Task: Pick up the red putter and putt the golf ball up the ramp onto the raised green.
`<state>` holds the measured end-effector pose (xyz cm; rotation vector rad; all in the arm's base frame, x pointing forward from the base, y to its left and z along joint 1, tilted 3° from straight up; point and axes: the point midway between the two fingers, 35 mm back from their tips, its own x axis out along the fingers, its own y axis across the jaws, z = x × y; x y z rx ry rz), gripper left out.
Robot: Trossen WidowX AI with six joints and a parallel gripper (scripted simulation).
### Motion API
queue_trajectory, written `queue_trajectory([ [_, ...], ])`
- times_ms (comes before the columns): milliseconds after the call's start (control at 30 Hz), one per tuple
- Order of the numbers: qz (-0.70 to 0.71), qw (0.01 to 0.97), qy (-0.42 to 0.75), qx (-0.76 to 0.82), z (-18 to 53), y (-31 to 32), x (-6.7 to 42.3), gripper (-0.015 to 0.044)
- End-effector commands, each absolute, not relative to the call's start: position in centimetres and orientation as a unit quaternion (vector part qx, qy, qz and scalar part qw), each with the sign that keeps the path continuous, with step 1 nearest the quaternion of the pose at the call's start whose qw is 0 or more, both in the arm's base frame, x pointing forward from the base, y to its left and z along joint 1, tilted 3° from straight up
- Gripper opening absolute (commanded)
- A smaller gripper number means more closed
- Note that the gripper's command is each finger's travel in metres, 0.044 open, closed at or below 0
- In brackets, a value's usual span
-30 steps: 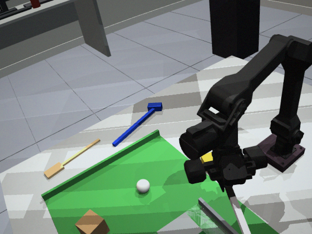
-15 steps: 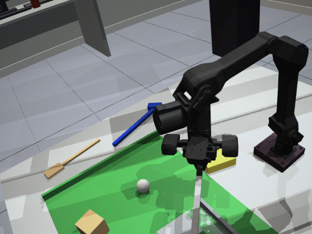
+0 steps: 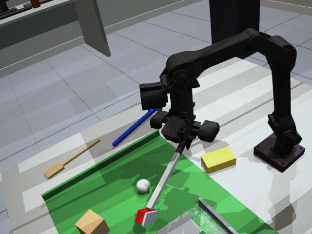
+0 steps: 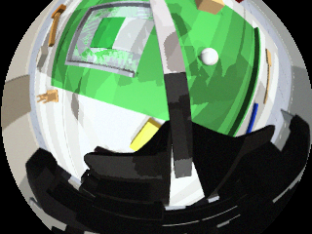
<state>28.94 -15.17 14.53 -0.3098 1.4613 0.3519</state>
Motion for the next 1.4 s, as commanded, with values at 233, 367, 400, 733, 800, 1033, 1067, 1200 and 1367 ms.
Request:
queue_trajectory([
  [233,0.075,0.722,0.684,-0.065,14.9,-21.0,26.3,0.0],
  [367,0.045,0.72,0.692,-0.035,14.9,-23.1,24.9,0.0],
  [400,0.038,0.719,0.693,-0.028,14.9,-23.6,24.5,0.0],
  [733,-0.01,0.712,0.702,0.021,14.8,-26.7,21.9,0.0],
  [800,-0.01,0.712,0.702,0.021,14.5,-26.7,21.9,0.0],
  [1033,-0.01,0.712,0.702,0.021,12.2,-26.7,22.0,0.0],
  [1067,-0.01,0.712,0.702,0.021,11.8,-26.6,22.0,0.0],
  [1200,-0.01,0.712,0.702,0.021,10.8,-26.6,22.0,0.0],
  [1367,-0.01,0.712,0.702,0.021,10.5,-26.6,22.0,0.0],
])
